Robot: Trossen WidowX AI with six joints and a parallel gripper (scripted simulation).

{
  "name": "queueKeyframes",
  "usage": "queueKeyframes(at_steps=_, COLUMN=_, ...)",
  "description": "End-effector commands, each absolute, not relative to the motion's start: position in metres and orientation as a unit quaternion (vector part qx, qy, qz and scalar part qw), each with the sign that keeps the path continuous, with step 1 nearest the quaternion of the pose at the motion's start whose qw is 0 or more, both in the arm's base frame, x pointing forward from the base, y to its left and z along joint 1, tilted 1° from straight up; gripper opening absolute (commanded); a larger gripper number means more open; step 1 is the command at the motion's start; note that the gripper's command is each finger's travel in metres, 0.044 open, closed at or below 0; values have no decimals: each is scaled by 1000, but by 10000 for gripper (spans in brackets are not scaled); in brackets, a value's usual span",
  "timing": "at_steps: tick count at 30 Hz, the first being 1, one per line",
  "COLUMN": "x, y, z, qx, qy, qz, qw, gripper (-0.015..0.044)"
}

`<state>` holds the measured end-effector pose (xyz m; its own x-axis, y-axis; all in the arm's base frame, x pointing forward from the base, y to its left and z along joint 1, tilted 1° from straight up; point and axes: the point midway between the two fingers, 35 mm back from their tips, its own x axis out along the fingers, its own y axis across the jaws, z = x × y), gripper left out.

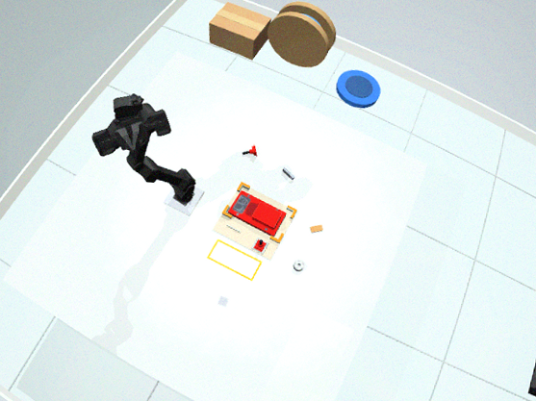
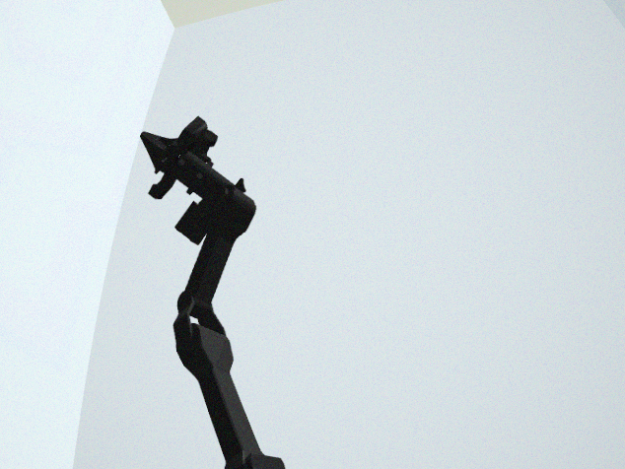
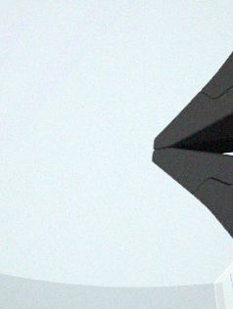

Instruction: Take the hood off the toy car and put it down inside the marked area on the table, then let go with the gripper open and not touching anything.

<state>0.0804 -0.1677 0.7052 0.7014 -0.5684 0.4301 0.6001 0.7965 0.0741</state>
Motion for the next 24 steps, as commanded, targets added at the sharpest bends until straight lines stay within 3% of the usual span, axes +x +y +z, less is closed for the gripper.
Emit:
queueKeyframes(at_steps=1, x=80, y=-167, z=705, qx=-37, qy=-222, qz=-317, qw=921, gripper=26)
queueKeyframes(at_steps=17, x=89, y=-81, z=740, qx=-144, qy=-302, qz=-308, qw=891, gripper=440)
queueKeyframes(at_steps=24, x=104, y=-41, z=744, qx=-181, qy=-319, qz=-307, qw=878, gripper=440)
